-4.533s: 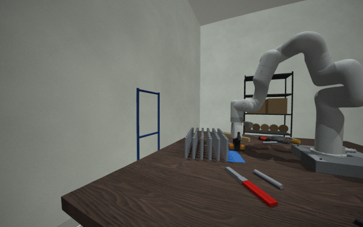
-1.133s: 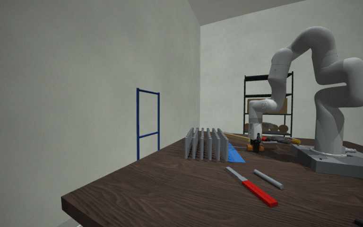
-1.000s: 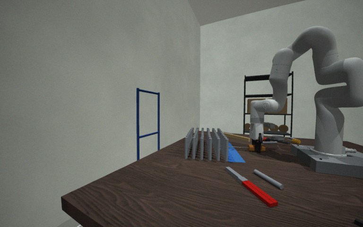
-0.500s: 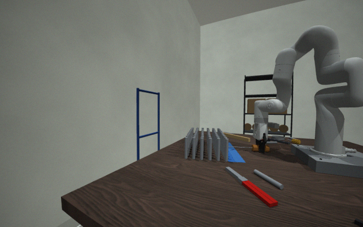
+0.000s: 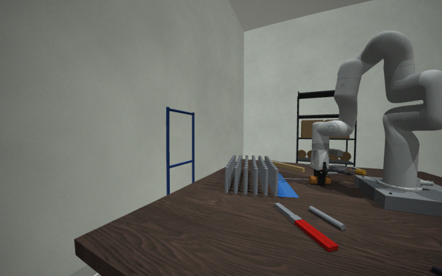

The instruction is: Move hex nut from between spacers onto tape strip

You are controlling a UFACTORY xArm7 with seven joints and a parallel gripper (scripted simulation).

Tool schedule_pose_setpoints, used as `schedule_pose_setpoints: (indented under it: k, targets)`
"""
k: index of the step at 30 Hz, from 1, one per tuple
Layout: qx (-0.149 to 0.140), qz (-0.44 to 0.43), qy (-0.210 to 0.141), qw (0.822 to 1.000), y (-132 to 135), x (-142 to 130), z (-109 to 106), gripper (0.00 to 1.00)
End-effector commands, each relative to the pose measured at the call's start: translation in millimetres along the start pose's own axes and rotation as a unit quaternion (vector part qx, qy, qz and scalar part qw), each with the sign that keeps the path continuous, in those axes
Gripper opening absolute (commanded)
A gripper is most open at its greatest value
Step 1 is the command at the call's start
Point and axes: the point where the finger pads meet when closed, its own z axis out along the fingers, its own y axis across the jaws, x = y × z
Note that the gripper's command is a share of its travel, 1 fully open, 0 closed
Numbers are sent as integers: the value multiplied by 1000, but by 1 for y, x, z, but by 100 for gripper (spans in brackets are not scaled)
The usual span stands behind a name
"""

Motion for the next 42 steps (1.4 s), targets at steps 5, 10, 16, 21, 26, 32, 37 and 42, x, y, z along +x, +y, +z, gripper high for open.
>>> schedule_pose_setpoints:
  k: [5,10,16,21,26,32,37,42]
  targets:
    - [1,0,-1,1000,0,1,-1,0]
    - [1,0,-1,1000,0,2,-1,0]
    - [1,0,-1,1000,0,2,-1,0]
    - [1,0,-1,1000,0,2,-1,0]
    - [1,0,-1,1000,-1,2,-3,0]
    - [1,0,0,1000,0,2,-10,0]
    - [1,0,0,1000,0,2,-14,0]
    - [0,0,0,1000,0,1,-17,0]
